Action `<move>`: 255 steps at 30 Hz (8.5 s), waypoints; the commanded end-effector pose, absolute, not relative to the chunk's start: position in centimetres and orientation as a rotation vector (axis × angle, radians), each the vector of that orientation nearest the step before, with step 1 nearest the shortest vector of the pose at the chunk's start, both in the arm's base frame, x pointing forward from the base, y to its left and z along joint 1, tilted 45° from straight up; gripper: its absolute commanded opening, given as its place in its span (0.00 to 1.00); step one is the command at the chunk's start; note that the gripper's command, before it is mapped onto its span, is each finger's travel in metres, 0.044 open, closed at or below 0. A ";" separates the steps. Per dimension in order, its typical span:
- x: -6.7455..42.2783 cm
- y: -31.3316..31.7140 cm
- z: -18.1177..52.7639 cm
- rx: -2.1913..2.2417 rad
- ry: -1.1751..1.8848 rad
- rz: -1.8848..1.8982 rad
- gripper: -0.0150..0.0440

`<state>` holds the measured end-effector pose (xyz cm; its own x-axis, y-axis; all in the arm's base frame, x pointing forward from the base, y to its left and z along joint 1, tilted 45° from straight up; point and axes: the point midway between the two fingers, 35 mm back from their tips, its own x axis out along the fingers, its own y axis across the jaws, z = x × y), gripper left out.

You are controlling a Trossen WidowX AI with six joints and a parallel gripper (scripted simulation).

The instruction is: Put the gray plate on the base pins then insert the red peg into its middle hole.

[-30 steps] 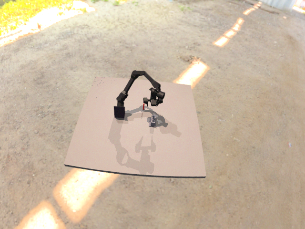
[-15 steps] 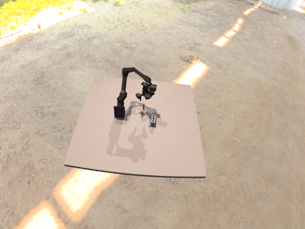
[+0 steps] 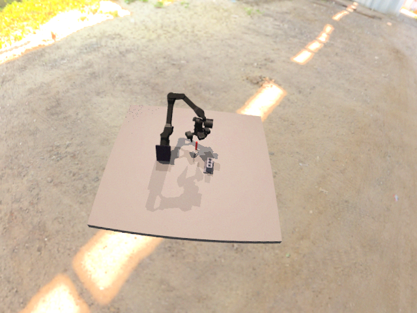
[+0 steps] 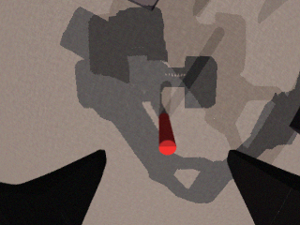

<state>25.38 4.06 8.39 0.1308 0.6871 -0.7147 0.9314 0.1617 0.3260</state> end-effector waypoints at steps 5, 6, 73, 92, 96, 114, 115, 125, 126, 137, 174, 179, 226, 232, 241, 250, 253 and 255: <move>25.5 5.0 7.4 1.594 1.624 -0.377 1.00; 25.6 5.1 7.3 1.594 1.624 -0.377 1.00; 26.0 4.4 7.5 1.588 1.620 -0.386 0.25; 27.0 1.4 8.7 1.596 1.620 -0.388 0.25; 27.7 0.6 8.2 1.594 1.618 -0.387 0.25; 30.0 -3.4 5.3 1.587 1.608 -0.372 0.25; 30.1 -3.7 5.1 1.587 1.608 -0.372 0.25; 31.3 -5.9 3.3 1.586 1.609 -0.377 0.25; 31.5 -6.1 3.1 1.586 1.609 -0.377 0.25; 32.5 -8.5 0.9 1.586 1.611 -0.379 0.25; 33.4 -11.9 -2.8 1.587 1.615 -0.379 0.25; 33.4 -11.8 -2.8 1.596 1.611 -0.379 0.25; 33.6 -10.8 -4.0 1.583 1.607 -0.380 0.25; 33.6 -10.6 -4.0 1.583 1.607 -0.380 0.25; 33.6 -10.5 -4.0 1.583 1.607 -0.380 0.25; 33.7 -10.5 -4.0 1.578 1.607 -0.379 0.25; 33.7 -10.5 -4.0 1.578 1.607 -0.379 0.25; 33.7 -10.5 -4.0 1.578 1.607 -0.379 0.25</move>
<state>33.66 -10.52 -4.03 0.1356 0.6786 -0.7219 0.9300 0.1641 0.3289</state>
